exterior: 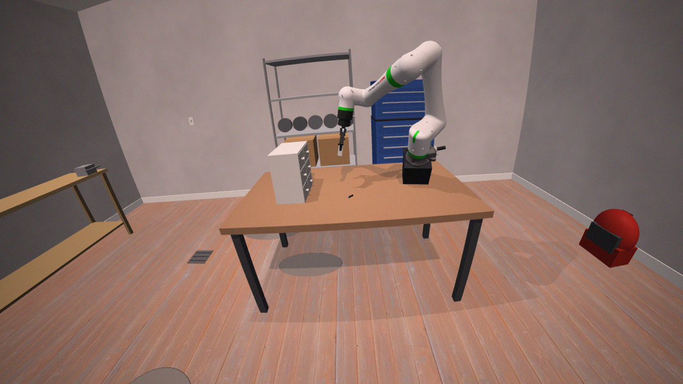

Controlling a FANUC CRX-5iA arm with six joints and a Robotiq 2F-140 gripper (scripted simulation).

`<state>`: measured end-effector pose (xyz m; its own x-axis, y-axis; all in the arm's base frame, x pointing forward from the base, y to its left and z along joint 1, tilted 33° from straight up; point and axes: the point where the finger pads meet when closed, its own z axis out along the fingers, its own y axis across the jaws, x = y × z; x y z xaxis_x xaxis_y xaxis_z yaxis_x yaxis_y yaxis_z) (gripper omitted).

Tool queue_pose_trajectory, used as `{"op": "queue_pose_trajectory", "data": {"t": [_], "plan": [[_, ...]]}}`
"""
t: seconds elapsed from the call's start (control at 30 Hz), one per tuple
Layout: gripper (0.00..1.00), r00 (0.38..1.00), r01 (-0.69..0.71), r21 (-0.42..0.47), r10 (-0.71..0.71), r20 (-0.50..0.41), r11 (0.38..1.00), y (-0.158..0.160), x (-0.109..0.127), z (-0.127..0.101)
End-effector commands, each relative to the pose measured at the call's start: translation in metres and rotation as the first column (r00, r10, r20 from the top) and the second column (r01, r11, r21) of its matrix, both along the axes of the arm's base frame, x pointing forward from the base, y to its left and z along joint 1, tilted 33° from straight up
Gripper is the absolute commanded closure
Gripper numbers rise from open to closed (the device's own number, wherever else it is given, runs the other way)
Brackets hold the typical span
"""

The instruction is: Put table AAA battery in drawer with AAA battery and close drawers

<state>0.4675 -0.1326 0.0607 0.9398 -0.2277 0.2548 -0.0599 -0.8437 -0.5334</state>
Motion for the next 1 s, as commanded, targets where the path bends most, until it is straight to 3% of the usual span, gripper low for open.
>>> {"op": "queue_pose_trajectory", "data": {"t": [0.0, 0.2, 0.83, 0.97], "plan": [[0.0, 0.988, 0.087, -0.006, -0.085, 0.131, 0.996, 0.004, 0.014, -0.011], [0.0, 0.949, 0.173, 0.002, -0.167, 0.266, 0.985, 0.009, 0.029, -0.02], [0.0, 0.805, 0.33, 0.05, -0.308, 0.506, 0.943, 0.019, 0.059, -0.04], [0.0, 0.751, 0.368, 0.07, -0.341, 0.565, 0.927, 0.021, 0.067, -0.046]]}}
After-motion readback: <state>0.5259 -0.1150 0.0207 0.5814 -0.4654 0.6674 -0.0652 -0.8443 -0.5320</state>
